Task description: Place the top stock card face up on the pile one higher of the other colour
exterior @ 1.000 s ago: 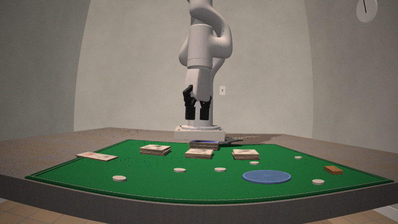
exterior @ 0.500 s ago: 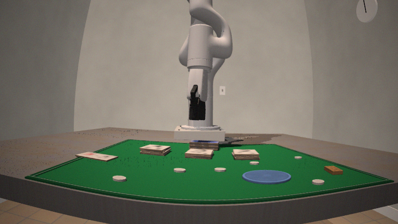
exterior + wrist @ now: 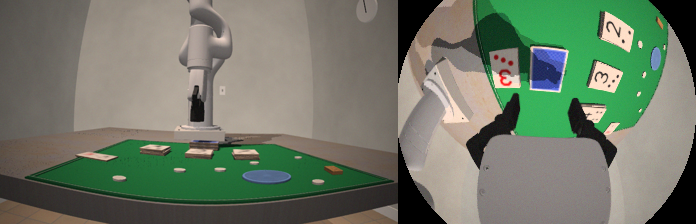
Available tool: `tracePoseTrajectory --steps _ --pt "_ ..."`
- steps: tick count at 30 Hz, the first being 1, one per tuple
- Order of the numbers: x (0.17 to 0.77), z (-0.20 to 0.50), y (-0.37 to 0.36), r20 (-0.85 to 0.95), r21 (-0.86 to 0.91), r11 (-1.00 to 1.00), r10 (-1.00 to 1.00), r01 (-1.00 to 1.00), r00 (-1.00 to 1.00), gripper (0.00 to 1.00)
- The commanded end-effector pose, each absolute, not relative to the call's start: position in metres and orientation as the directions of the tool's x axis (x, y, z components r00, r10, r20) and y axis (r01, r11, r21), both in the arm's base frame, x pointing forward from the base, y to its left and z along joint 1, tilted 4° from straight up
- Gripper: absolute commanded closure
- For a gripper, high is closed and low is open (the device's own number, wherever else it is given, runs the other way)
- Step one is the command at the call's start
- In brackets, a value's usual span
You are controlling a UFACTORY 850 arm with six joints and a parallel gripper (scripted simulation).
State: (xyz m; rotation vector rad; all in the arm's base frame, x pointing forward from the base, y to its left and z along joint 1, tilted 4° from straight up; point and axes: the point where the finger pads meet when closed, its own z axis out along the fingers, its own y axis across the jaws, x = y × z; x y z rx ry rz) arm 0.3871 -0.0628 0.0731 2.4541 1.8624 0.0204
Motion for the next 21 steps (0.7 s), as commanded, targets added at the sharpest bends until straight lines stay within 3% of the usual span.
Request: tracePoseTrajectory --steps 1,21 --pt "0.388 0.069 -0.063 -0.025 0.057 -0.267 0.963 0.962 0.269 0.14" --pt "0.390 0.045 -0.065 -0.025 0.057 -0.267 0.963 0.962 0.269 0.14"
